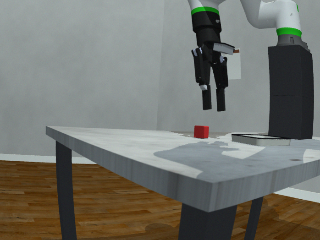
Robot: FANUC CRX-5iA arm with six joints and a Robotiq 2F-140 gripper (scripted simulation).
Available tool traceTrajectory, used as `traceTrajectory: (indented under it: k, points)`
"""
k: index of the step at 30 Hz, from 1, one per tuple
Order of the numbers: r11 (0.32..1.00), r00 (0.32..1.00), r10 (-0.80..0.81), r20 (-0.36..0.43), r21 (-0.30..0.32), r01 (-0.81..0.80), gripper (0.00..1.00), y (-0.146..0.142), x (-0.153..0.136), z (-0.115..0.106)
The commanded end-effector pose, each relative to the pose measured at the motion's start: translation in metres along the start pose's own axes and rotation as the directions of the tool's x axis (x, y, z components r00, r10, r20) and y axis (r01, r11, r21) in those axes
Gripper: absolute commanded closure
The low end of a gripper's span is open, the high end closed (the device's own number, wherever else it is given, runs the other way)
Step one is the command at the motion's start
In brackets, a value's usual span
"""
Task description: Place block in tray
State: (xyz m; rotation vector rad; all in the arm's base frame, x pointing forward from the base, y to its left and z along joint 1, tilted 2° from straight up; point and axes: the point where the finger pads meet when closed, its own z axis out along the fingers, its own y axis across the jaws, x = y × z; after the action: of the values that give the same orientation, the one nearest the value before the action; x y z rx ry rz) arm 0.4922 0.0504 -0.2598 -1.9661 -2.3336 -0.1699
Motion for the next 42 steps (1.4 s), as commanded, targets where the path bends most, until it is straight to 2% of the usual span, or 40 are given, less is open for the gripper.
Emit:
traceTrajectory:
  k: [1,6,42]
  points:
    - [0.998,0.994,-0.063,0.084,0.005,0.062,0.59,-0.015,-0.047,0.006]
    - [0.989,0.98,-0.148,0.132,0.023,0.146,0.59,-0.017,-0.064,0.006]
    - [0.989,0.98,-0.148,0.133,0.023,0.146,0.62,-0.017,-0.064,0.006]
